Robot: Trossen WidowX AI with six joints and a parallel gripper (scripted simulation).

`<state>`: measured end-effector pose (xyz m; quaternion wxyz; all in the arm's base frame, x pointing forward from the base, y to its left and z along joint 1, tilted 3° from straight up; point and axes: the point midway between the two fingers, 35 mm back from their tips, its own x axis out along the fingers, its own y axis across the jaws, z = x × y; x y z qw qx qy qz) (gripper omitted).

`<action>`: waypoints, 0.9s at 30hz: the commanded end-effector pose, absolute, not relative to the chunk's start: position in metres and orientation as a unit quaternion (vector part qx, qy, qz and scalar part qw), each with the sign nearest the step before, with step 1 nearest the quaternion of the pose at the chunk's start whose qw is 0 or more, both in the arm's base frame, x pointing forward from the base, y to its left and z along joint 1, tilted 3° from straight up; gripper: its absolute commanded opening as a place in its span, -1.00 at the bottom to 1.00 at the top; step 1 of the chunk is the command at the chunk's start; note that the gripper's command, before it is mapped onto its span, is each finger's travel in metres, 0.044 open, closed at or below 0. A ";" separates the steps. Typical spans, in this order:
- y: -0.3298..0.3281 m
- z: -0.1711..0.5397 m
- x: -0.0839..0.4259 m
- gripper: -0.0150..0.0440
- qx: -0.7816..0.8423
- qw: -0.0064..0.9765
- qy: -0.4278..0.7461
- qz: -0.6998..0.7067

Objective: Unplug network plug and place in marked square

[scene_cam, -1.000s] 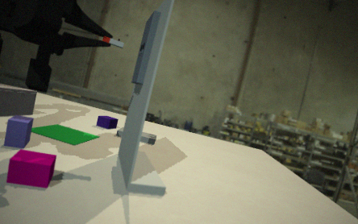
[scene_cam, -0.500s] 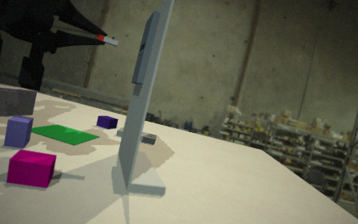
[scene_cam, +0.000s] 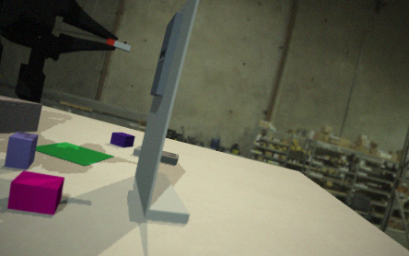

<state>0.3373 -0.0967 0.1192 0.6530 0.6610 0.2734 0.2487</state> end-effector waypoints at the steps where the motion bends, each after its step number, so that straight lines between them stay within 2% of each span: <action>1: -0.097 0.120 0.336 -0.49 0.659 0.654 0.274 0.251; 27: -0.103 0.126 0.333 -0.49 0.659 0.655 0.275 0.248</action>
